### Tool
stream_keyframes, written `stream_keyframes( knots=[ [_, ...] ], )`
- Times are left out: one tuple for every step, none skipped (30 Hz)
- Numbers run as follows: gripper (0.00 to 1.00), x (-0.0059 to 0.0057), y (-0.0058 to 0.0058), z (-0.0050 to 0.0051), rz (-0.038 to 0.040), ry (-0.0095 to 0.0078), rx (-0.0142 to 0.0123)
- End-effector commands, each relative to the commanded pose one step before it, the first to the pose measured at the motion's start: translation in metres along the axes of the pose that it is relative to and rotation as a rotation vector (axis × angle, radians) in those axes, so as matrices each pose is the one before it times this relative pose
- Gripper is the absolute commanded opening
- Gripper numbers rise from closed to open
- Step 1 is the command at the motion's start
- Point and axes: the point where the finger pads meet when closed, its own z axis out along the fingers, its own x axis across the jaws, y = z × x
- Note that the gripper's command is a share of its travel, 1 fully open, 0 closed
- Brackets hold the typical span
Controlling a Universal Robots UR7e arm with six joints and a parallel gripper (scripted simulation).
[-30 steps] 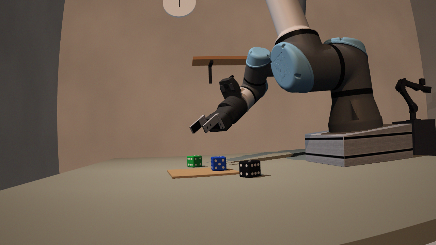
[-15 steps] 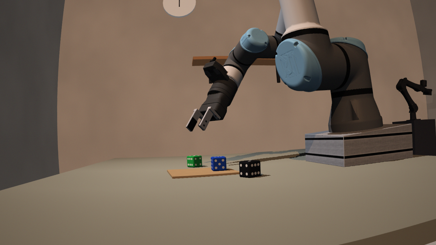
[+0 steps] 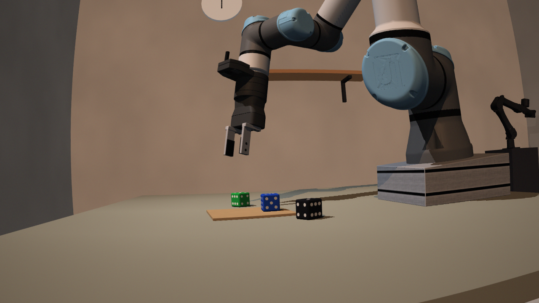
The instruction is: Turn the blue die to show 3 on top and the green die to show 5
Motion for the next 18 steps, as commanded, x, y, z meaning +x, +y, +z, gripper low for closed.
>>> stream_keyframes(
  knots=[
    [0.87, 0.00108, -0.00401, -0.00255, 0.00195, 0.00675, -0.09009],
    [0.87, 0.00012, -0.00076, -0.00062, -0.00002, 0.00130, -0.01896],
    [0.87, 0.00016, -0.00070, -0.00065, 0.00000, 0.00165, -0.01676],
    [0.87, 0.00018, -0.00063, -0.00065, 0.00001, 0.00181, -0.01457],
    [0.87, 0.00018, -0.00055, -0.00061, 0.00003, 0.00183, -0.01243],
    [0.87, 0.00018, -0.00047, -0.00056, 0.00003, 0.00173, -0.01037],
    [0.87, 0.00016, -0.00039, -0.00048, 0.00003, 0.00154, -0.00840],
    [0.87, 0.00013, -0.00031, -0.00039, 0.00003, 0.00129, -0.00657],
    [0.87, 0.00010, -0.00023, -0.00030, 0.00003, 0.00101, -0.00490],
    [0.87, 0.00008, -0.00016, -0.00022, 0.00002, 0.00073, -0.00341],
    [0.87, 0.00005, -0.00010, -0.00014, 0.00001, 0.00047, -0.00215],
    [0.87, 0.00003, -0.00005, -0.00008, 0.00001, 0.00025, -0.00115],
    [0.87, 0.00000, 0.00000, 0.00000, 0.00000, 0.00000, 0.00000],
    [0.87, 0.00000, 0.00000, 0.00000, 0.00000, 0.00000, 0.00000],
    [0.87, 0.00001, -0.00002, -0.00003, 0.00000, 0.00010, -0.00044],
    [0.87, 0.00000, 0.00000, 0.00000, 0.00000, 0.00001, -0.00006],
    [1.00, 0.00000, 0.00000, 0.00000, 0.00000, 0.00000, 0.00000],
    [1.00, 0.00000, 0.00000, 0.00000, 0.00000, 0.00000, 0.00000]
  ],
)
